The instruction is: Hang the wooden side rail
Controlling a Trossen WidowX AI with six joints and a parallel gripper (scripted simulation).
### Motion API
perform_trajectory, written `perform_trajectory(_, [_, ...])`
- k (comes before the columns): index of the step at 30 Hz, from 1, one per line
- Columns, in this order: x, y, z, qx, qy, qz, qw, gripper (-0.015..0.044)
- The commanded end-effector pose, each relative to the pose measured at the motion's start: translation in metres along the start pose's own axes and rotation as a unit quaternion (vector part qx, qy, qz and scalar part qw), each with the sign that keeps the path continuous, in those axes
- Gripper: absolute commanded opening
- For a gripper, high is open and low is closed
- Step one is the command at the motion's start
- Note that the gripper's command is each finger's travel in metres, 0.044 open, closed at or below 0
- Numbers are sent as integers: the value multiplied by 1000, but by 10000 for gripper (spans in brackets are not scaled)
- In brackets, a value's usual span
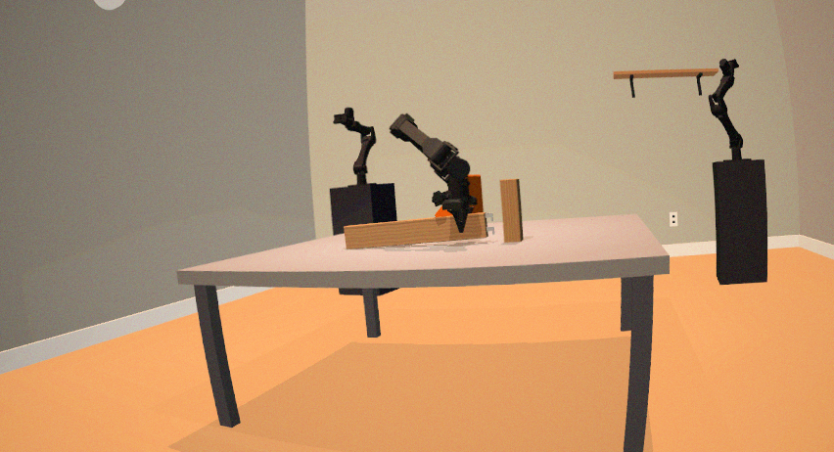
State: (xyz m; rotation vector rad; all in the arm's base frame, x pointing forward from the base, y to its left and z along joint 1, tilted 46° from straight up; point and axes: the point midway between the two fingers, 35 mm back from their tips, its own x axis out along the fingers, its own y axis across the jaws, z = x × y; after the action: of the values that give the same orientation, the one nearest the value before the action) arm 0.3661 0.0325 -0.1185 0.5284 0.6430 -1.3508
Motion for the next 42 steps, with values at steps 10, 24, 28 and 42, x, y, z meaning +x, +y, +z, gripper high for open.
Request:
perform_trajectory(10, [-8,2,-1,4,1,7,1000,0])
perform_trajectory(24, [-10,2,-1,4,1,7,1000,0])
perform_trajectory(28, [-11,2,-1,4,1,7,1000,0])
perform_trajectory(42, [-13,2,-1,4,1,7,1000,0])
